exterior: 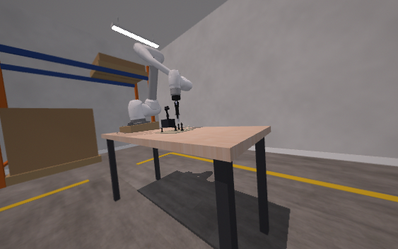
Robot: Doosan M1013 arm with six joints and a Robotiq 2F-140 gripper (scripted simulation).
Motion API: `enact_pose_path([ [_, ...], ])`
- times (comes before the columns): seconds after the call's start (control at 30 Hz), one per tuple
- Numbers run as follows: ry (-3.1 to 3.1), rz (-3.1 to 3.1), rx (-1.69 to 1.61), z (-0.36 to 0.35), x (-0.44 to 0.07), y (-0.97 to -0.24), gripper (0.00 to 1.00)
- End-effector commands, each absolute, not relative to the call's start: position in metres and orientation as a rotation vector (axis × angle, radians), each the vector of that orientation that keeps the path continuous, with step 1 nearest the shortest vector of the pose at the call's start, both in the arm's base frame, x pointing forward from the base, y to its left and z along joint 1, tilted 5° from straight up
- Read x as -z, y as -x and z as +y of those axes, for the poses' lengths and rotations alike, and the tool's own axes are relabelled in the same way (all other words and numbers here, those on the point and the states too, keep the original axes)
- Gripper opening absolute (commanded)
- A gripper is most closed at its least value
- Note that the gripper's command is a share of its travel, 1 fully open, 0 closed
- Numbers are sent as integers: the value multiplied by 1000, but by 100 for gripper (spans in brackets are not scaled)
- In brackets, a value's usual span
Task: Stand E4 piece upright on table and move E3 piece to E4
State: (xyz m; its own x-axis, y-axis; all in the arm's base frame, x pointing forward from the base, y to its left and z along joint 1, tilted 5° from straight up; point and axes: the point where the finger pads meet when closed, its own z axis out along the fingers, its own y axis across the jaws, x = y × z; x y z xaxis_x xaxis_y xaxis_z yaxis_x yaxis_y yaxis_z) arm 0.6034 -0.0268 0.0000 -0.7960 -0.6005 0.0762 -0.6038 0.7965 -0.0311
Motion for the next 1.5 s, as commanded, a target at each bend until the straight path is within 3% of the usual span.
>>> enact_pose_path([
  [0.0, -979, -2918, -83, -27, 0, -603, 25],
  [1.47, -979, -2918, -83, -27, 11, -603, 25],
])
